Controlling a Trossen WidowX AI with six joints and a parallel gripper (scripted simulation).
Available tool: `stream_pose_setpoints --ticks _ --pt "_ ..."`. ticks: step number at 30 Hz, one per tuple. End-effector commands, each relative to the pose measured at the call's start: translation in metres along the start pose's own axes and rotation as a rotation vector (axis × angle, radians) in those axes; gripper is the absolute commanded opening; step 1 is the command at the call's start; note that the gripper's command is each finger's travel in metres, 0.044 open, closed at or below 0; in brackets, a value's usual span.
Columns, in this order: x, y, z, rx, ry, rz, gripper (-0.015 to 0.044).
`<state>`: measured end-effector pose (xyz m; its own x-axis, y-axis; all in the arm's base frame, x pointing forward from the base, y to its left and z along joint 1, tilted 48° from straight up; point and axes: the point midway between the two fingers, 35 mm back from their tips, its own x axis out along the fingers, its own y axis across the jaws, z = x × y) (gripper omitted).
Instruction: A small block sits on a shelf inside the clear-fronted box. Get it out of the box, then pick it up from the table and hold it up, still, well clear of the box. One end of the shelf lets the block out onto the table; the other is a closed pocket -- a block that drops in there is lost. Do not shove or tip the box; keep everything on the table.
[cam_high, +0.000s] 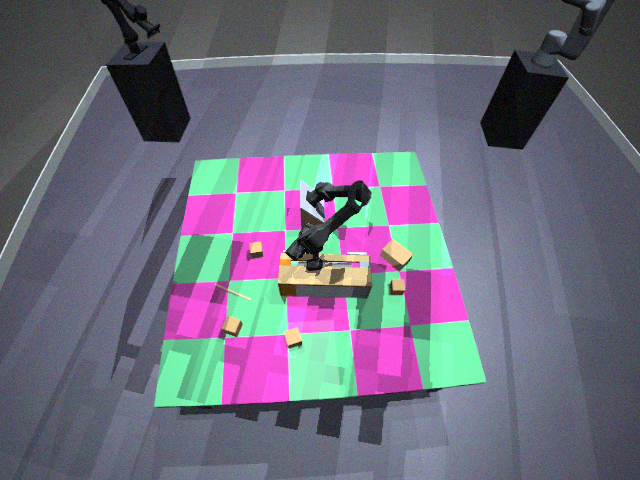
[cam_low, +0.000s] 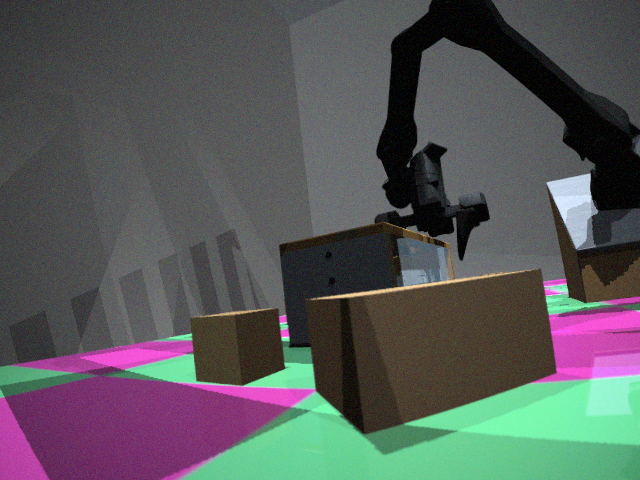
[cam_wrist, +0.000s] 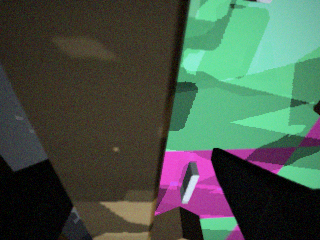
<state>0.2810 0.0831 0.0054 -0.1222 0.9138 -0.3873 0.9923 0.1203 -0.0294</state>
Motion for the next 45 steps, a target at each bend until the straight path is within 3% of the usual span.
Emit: stream_pose_setpoints --ticks 1,45 --pt "0.001 0.0 -0.002 -0.004 -0.002 -0.002 0.04" --pt "0.008 0.0 -0.023 -0.004 -0.001 -0.002 0.04"
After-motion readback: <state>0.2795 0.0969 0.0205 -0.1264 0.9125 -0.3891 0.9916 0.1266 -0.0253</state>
